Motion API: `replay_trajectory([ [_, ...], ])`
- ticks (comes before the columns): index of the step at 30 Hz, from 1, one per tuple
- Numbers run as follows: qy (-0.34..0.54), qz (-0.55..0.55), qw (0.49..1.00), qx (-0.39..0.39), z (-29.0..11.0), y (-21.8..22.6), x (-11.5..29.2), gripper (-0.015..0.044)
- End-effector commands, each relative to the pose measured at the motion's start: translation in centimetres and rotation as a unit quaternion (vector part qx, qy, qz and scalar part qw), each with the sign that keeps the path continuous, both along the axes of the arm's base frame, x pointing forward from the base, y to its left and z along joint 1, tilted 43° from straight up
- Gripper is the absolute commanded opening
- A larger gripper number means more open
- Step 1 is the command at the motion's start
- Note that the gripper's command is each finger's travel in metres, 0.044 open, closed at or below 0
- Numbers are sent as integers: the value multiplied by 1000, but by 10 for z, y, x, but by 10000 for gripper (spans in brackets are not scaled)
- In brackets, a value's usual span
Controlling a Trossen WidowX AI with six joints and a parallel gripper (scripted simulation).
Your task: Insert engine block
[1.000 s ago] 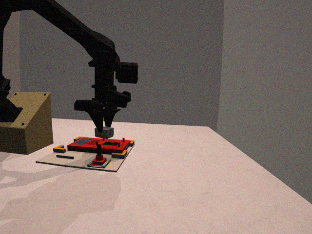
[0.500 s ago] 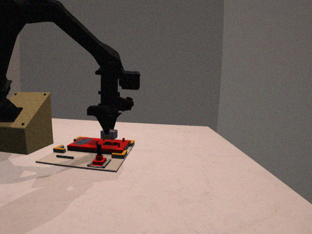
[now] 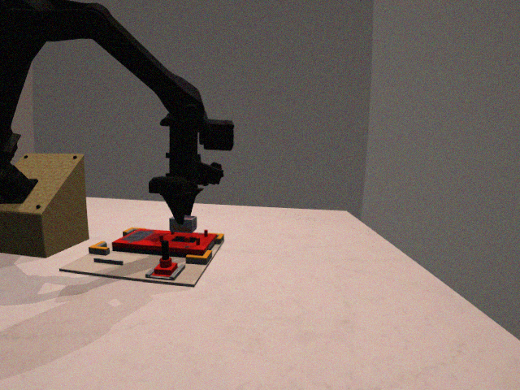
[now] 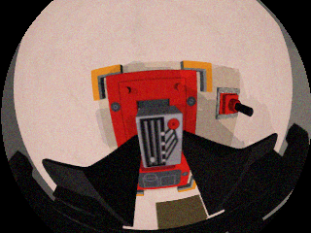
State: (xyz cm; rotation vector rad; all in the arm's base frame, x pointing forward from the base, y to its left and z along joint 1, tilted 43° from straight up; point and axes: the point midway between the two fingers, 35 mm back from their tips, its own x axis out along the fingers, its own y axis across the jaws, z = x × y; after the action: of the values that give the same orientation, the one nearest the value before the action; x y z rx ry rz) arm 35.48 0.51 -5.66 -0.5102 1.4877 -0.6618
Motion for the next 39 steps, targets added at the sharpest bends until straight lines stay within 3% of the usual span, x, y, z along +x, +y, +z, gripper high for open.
replay_trajectory([
  [1, 1, 2, 1000, 2, -1, 1, 0, 159],
  [39, 0, 0, 1000, 2, -4, 0, 1, 159],
])
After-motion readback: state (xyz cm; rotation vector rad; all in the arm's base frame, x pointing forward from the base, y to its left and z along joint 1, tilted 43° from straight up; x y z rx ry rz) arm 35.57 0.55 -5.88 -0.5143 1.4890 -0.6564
